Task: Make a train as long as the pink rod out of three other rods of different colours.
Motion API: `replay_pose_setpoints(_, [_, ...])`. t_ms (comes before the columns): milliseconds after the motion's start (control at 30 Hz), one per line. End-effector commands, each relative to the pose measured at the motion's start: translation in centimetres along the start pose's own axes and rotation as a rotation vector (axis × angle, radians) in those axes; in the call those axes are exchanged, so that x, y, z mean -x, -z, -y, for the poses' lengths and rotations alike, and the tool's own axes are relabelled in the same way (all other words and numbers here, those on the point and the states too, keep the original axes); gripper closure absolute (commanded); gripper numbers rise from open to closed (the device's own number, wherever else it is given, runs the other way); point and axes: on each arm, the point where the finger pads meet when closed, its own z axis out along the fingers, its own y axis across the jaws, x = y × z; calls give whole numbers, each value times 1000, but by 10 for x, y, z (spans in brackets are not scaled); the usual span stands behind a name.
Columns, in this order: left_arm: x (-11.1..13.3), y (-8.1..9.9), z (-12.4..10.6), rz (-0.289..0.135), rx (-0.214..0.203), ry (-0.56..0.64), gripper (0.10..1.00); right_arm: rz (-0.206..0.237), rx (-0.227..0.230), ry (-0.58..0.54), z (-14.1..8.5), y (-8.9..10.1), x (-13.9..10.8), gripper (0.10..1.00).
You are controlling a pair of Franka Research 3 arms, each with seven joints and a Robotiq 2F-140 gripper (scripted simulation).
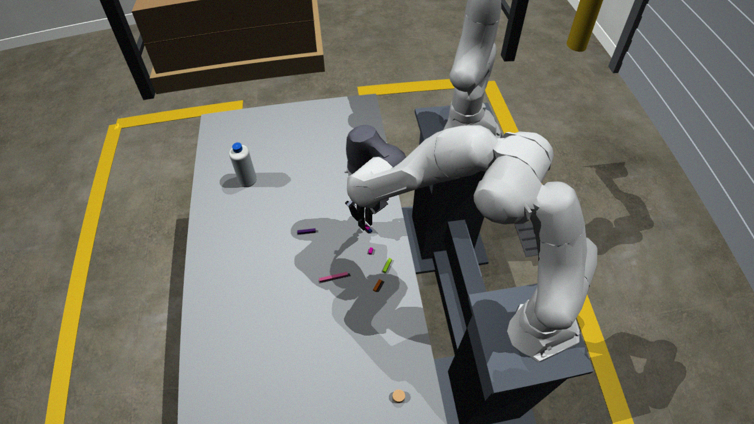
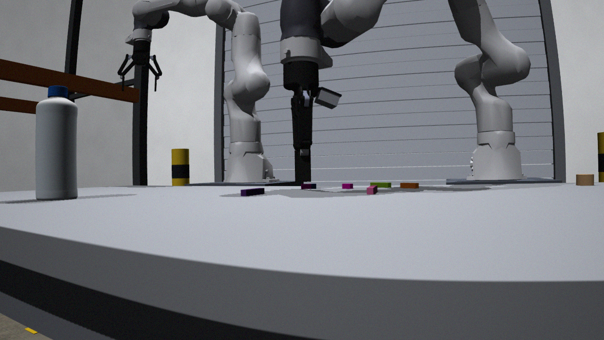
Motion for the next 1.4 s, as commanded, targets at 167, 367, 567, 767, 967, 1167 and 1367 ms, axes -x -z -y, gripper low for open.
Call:
replay_pose_setpoints(167, [0,43,0,-1,-1,0,867,2,2,-6,0,-1,1,98])
replay_pose_setpoints(367, [0,64,0,-1,-1,0,867,2,2,-6,0,-1,1,98])
replay_pose_setpoints(567, [0,80,0,-1,-1,0,867,2,2,-6,0,-1,1,98])
replay_pose_setpoints(767, [0,80,0,-1,-1,0,98,2,2,-6,0,-1,1,98])
replay_pose_setpoints(967, [0,80,0,-1,-1,0,98,2,2,-6,0,-1,1,98])
replay_pose_setpoints(1167, [0,80,0,-1,-1,0,98,2,2,-6,0,-1,1,98])
replay_pose_setpoints(1367, [0,80,0,-1,-1,0,98,2,2,-6,0,-1,1,98])
